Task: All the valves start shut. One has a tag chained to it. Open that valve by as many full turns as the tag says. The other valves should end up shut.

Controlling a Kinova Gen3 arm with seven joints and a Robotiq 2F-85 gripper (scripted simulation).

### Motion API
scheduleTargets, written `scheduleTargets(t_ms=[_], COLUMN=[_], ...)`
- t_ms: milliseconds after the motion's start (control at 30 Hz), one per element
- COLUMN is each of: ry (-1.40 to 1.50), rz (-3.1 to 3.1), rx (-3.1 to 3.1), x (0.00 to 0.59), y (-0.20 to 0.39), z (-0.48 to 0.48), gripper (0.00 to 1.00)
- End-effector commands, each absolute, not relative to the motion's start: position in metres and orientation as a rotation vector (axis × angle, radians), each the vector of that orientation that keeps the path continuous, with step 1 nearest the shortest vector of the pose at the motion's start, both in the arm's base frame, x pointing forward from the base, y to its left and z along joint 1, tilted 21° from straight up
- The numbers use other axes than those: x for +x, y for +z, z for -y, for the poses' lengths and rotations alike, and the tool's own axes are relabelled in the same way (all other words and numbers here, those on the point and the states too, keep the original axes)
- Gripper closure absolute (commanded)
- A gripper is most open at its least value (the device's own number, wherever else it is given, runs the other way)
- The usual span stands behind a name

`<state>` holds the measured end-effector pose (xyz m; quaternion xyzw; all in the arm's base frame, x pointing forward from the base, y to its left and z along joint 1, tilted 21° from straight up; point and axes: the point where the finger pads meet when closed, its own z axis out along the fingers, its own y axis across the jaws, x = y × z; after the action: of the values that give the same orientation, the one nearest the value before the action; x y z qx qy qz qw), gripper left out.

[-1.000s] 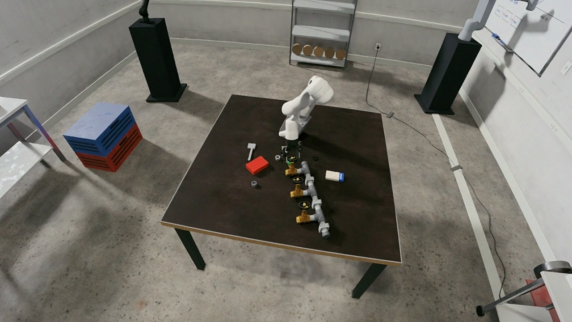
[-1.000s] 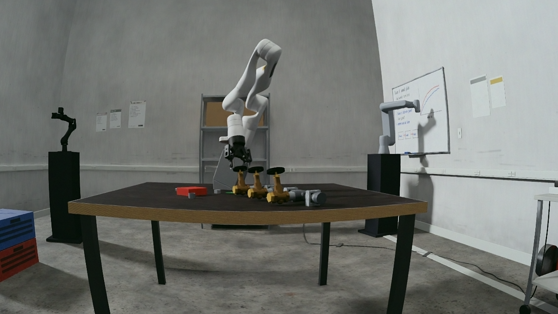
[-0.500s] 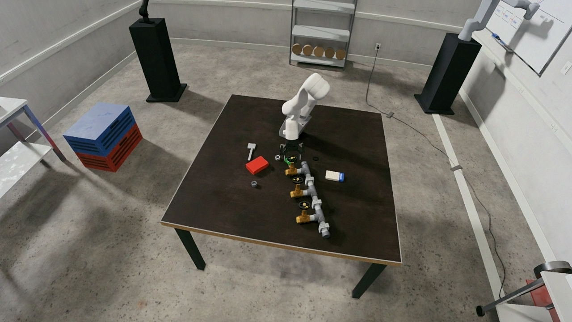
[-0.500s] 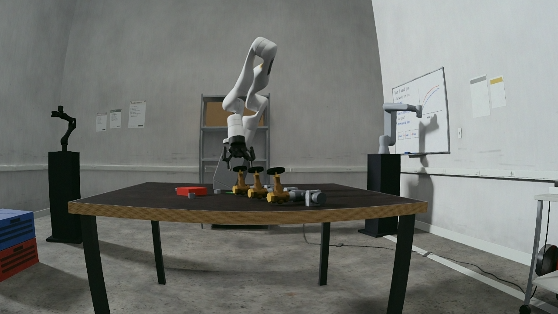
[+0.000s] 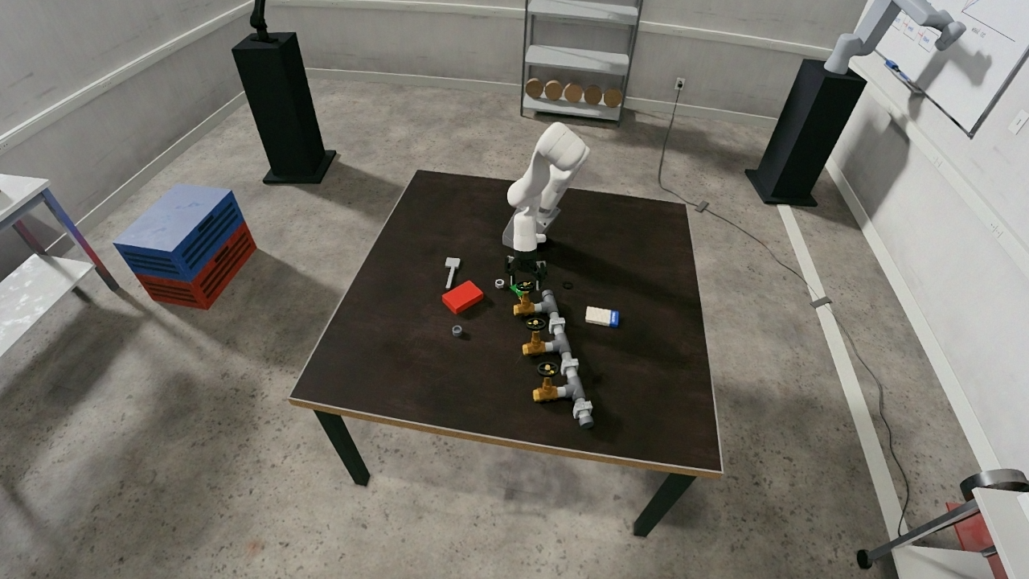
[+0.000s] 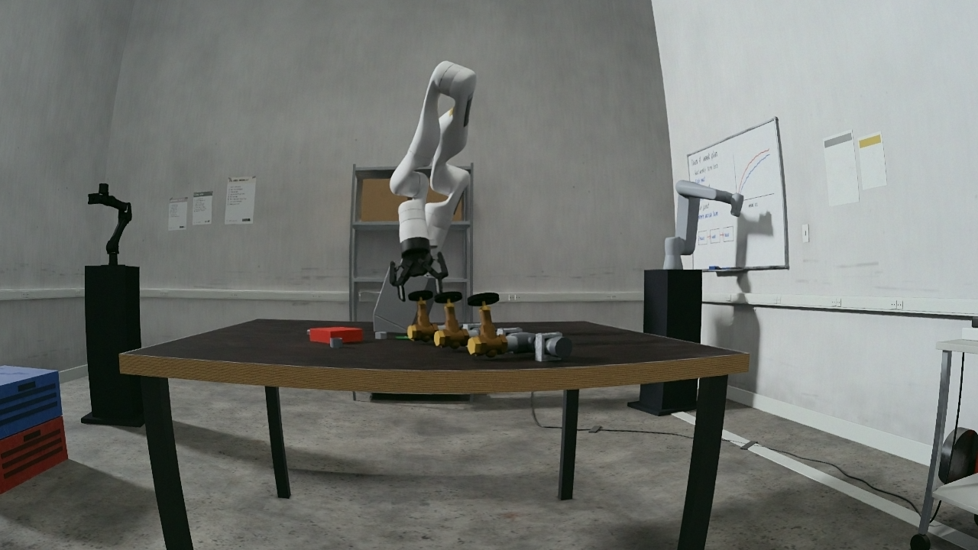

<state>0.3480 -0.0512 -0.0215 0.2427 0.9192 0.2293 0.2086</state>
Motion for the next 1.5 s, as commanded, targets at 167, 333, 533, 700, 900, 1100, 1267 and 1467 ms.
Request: scheduleTargets(t_ms=[167,333,533,700,900,1100,1267,1467], ry=[0.747,0.797,0.831,0.866,0.897,0.912,0.925,0.934], rz=[-2.471,-2.389,-2.315,-2.218,-2.106,-2.04,-1.972,-1.917], rx=[1.131,1.373,1.55,1.744,1.935,2.035,2.129,2.2], x=[0.3484,0.3484,0.3484,0.3484,0.3484,0.3484,0.3484,0.3484], y=[-0.0213,-0.0213,-0.0213,-0.0213,-0.0213,-0.0213,-0.0213,-0.0213], z=[0.0521,0.0521,0.0521,0.0521,0.0521,0.0521,0.0521,0.0521], gripper=[0.0,0.0,0.0,0.0,0.0,0.0,0.0,0.0])
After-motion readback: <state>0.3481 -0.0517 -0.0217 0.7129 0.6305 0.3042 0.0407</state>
